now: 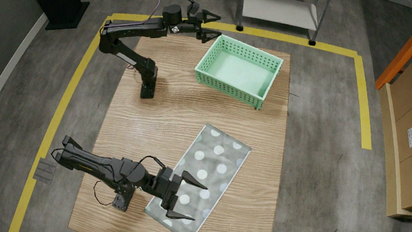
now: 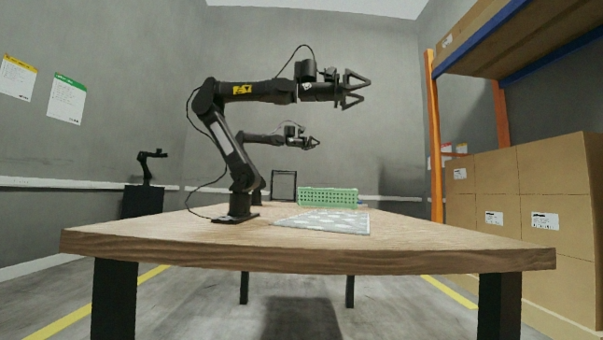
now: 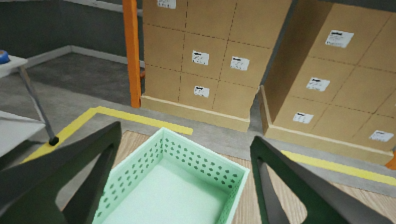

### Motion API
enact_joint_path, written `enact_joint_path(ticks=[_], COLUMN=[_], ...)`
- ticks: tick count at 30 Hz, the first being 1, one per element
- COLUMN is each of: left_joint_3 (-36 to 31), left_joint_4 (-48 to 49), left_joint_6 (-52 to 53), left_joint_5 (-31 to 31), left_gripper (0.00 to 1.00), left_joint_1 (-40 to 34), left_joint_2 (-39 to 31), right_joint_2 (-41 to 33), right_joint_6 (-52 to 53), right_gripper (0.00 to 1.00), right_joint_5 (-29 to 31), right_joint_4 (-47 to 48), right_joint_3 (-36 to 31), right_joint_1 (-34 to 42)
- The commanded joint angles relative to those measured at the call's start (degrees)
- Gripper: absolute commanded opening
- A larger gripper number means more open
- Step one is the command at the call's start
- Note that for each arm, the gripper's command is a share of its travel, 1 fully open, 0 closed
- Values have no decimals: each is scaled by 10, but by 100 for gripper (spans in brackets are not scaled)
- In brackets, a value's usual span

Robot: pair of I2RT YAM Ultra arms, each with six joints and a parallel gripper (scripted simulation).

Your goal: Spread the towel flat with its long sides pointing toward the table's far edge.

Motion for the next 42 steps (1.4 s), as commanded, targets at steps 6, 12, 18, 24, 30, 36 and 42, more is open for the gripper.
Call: enact_joint_path(ticks=[6,12,18,24,30,36,42], left_joint_3=[18,19,28,45,72,108,137], left_joint_4=[15,-18,-124,-195,-285,-363,-410], left_joint_6=[-3,8,29,28,18,1,-13], left_joint_5=[-2,-7,-26,-47,-68,-77,-67], left_gripper=[100,34,34,34,34,34,34], left_joint_1=[0,-14,-72,-115,-174,-225,-254], left_joint_2=[-5,-10,10,29,73,140,198], right_joint_2=[-14,3,29,60,116,191,253], right_joint_6=[4,-10,-57,-90,-140,-191,-226], right_gripper=[100,34,34,34,34,34,34], right_joint_5=[-47,-57,-104,-129,-162,-189,-204], right_joint_4=[14,-8,-48,-77,-121,-171,-211], right_joint_3=[9,-1,8,18,40,81,123], right_joint_1=[-31,-16,14,37,72,106,129])
